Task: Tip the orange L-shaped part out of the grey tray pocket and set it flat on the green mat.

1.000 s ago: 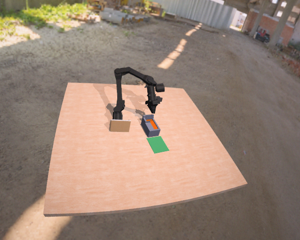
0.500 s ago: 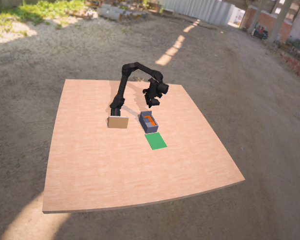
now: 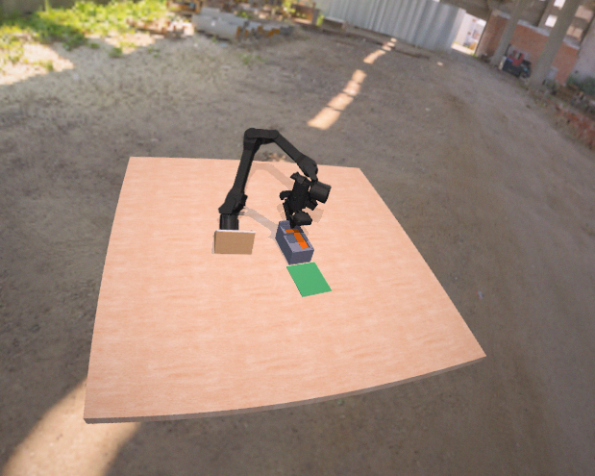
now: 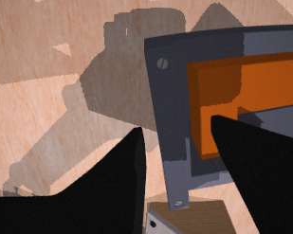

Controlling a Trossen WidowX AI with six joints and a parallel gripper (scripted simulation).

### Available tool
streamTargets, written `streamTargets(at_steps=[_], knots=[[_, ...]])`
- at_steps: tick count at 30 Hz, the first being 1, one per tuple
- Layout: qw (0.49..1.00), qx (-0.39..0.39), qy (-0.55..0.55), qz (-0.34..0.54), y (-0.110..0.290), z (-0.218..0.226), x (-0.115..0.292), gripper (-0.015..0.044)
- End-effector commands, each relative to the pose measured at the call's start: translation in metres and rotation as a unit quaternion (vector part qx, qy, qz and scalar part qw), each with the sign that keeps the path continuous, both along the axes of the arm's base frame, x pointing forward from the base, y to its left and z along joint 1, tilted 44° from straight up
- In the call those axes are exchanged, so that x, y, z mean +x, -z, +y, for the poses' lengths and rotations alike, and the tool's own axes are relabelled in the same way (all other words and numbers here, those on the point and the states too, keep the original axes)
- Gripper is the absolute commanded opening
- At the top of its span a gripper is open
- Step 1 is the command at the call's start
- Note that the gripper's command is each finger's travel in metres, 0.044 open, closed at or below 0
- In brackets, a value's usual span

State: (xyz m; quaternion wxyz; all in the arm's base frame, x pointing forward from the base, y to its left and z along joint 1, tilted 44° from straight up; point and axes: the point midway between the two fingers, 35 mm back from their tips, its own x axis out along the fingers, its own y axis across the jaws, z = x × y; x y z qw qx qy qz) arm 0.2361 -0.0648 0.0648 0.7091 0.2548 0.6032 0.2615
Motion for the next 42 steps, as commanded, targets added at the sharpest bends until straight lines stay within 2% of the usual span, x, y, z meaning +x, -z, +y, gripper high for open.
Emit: streamTargets(at_steps=[1,25,42], knots=[[1.000,-0.003,0.007,-0.008,0.002,0.003,0.002,0.0180],[1.000,-0.002,0.007,-0.008,0.027,0.027,0.008,0.0180],[1.000,-0.002,0.007,-0.009,0.016,0.027,0.006,0.0180]])
